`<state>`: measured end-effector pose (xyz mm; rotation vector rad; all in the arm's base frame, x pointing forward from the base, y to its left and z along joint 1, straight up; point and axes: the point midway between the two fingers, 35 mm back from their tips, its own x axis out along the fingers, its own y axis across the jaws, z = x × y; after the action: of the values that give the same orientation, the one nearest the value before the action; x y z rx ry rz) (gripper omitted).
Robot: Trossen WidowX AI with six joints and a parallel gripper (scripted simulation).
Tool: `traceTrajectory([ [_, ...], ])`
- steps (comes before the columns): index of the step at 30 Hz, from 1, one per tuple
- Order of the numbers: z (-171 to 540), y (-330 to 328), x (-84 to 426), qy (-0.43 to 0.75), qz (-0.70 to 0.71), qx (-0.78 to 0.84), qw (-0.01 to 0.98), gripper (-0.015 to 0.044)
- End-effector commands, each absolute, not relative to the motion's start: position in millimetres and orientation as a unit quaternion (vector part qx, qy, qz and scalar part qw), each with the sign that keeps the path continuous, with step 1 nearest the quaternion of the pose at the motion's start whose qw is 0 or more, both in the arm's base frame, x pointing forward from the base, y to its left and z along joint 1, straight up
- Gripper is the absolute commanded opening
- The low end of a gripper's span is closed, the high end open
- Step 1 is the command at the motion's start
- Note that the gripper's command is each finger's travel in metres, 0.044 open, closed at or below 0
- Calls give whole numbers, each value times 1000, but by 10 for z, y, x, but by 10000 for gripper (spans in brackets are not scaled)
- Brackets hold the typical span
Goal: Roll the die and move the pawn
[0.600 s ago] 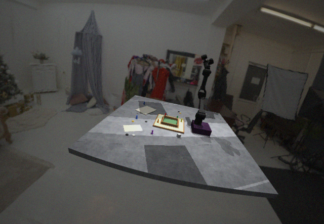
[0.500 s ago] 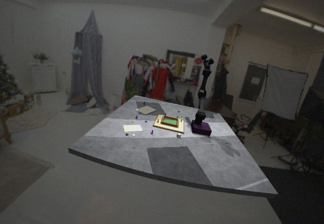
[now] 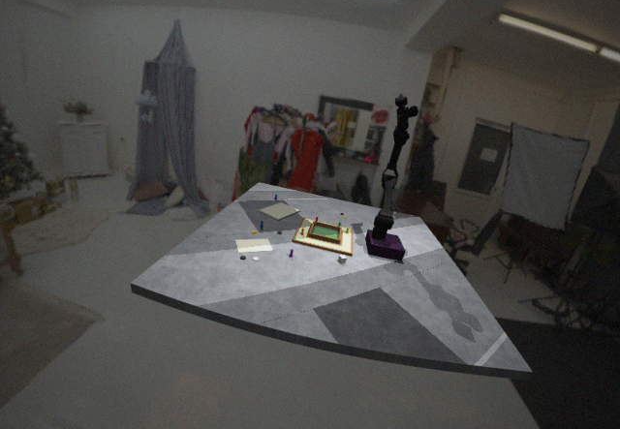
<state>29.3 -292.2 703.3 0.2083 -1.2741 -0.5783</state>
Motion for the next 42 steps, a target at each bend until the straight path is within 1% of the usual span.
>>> traceTrajectory([
  [1, 7233, -2418, 227, -613, -207, 68, 759, 275],
  [7, 7452, -1476, 124, -649, -99, 12, 754, 275],
  [12, 7491, -717, 117, -657, -9, -34, 753, 275],
  [21, 7237, 790, 319, -612, 176, -110, 763, 275],
  [26, 6889, 1571, 510, -553, 274, -149, 772, 275],
  [32, 6297, 2377, 788, -454, 378, -189, 785, 275],
  [37, 5658, 2928, 1049, -345, 449, -217, 795, 275],
  [42, 4934, 3322, 1306, -220, 500, -237, 803, 275],
])
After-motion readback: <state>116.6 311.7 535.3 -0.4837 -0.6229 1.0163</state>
